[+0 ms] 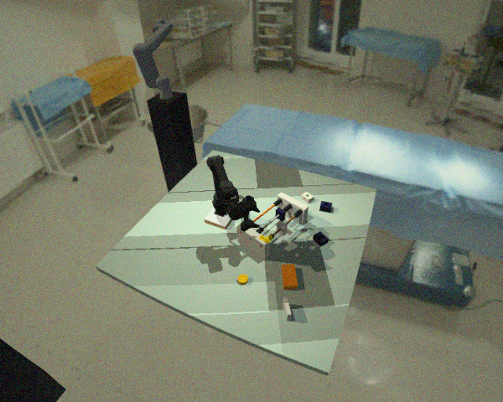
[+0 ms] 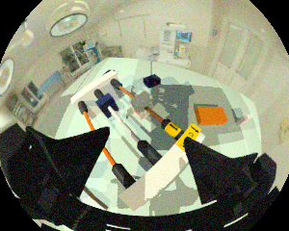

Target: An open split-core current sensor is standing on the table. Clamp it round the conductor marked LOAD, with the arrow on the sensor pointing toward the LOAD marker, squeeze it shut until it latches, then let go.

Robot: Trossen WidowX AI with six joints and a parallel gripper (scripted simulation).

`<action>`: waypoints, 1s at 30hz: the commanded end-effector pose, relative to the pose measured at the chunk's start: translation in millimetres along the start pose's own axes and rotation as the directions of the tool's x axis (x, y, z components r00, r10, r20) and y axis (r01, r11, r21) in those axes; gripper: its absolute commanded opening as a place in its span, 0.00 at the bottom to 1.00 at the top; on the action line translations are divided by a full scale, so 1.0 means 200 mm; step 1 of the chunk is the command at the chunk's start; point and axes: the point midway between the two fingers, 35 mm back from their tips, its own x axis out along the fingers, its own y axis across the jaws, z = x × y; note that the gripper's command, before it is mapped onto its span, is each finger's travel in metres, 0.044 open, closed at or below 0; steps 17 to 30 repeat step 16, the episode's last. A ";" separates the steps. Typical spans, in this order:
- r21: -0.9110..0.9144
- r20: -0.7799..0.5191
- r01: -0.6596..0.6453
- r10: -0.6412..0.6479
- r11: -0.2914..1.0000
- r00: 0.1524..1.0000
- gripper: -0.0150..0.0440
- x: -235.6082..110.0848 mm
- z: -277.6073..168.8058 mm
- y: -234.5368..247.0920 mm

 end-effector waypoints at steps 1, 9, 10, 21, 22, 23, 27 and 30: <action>0.008 -0.005 0.003 -0.003 1.000 1.000 1.00 0.00 0.00 0.00; 0.008 -0.005 0.003 -0.003 1.000 1.000 1.00 0.00 0.00 0.00; 0.008 -0.005 0.003 -0.003 1.000 1.000 1.00 0.00 0.00 0.00; 0.110 -0.042 0.008 -0.004 0.994 0.999 1.00 0.02 0.00 0.00; 0.110 -0.042 0.008 -0.004 0.994 0.999 1.00 0.02 0.00 0.00; 0.110 -0.042 0.008 -0.004 0.994 0.999 1.00 0.02 0.00 0.00; 0.110 -0.042 0.008 -0.004 0.994 0.999 1.00 0.02 0.00 0.00; 0.110 -0.042 0.008 -0.004 0.994 0.999 1.00 0.02 0.00 0.00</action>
